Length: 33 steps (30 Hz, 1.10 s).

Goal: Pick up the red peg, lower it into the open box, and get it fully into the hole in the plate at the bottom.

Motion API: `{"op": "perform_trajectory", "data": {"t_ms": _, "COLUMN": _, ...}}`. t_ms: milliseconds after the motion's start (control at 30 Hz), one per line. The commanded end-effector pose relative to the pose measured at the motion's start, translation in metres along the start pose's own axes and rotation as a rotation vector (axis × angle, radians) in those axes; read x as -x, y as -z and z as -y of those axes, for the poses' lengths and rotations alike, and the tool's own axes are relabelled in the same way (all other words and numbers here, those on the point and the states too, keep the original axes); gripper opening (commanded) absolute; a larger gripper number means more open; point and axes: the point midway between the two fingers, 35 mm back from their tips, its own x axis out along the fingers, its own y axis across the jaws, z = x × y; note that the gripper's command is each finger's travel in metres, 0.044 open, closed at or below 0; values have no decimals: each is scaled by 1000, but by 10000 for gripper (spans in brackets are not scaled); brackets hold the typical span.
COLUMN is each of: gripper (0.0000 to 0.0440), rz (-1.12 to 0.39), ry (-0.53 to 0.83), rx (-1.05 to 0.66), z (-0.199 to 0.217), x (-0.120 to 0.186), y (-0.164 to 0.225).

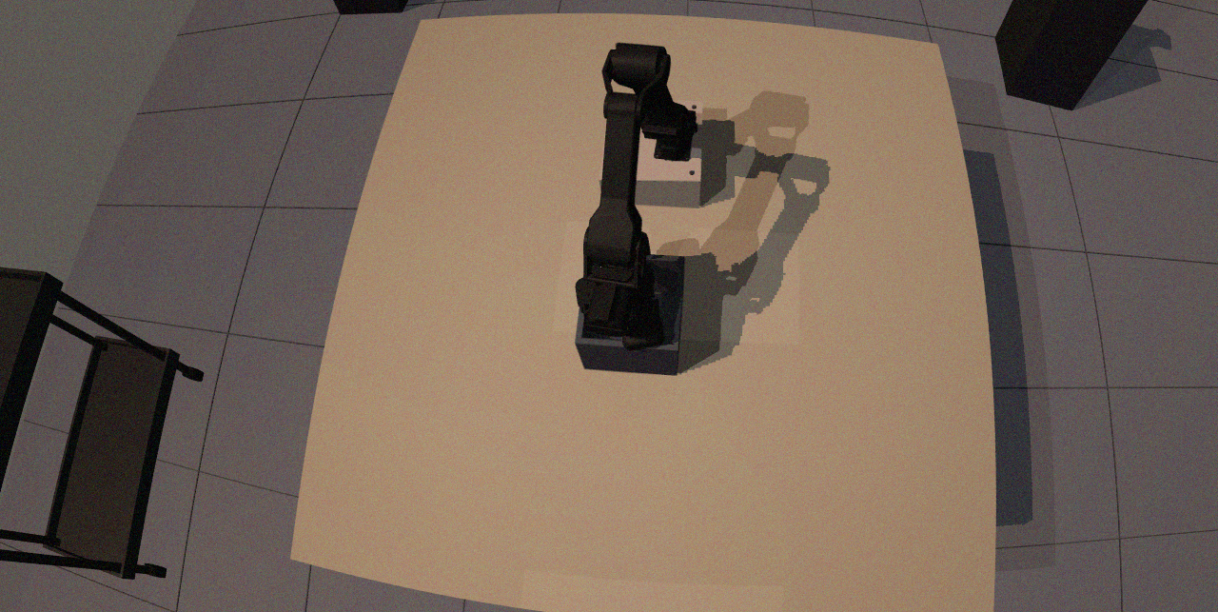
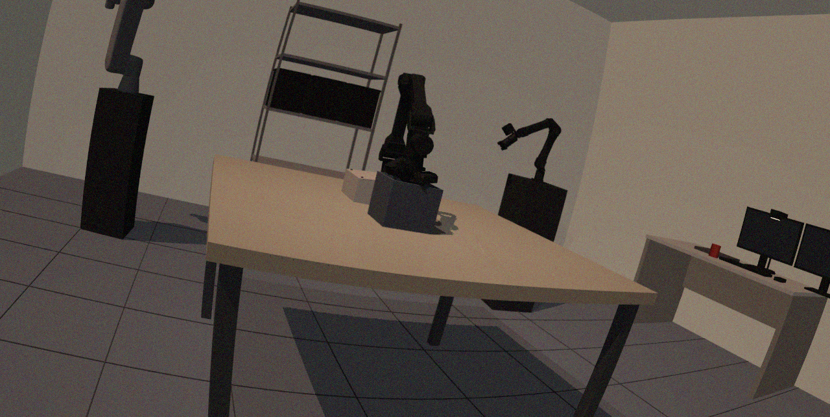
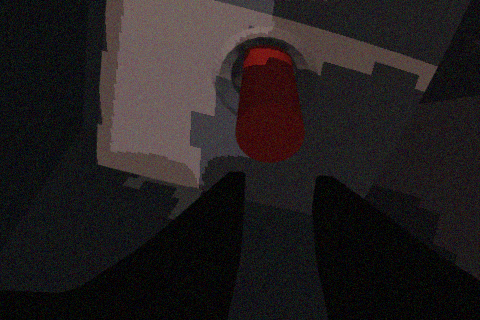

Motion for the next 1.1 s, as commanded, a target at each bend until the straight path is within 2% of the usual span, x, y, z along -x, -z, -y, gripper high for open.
{"op": "perform_trajectory", "data": {"t_ms": 0, "gripper": 75, "rz": -40, "ry": 5, "rx": -11, "z": 1, "x": 6, "y": 8}}
{"op": "perform_trajectory", "data": {"t_ms": 167, "gripper": 43, "rz": -102, "ry": 26, "rx": -22, "z": 6, "x": 16, "y": 22}}
{"op": "perform_trajectory", "data": {"t_ms": 400, "gripper": 27, "rz": -163, "ry": 48, "rx": -46, "z": 12, "x": 24, "y": 36}}
{"op": "perform_trajectory", "data": {"t_ms": 467, "gripper": 0, "rz": -169, "ry": 39, "rx": -51, "z": 8, "x": 31, "y": 34}}
{"op": "perform_trajectory", "data": {"t_ms": 700, "gripper": 1, "rz": -207, "ry": -17, "rx": -70, "z": -5, "x": 49, "y": 27}}
{"op": "perform_trajectory", "data": {"t_ms": 1067, "gripper": 26, "rz": -288, "ry": -114, "rx": -76, "z": -24, "x": 81, "y": 17}}
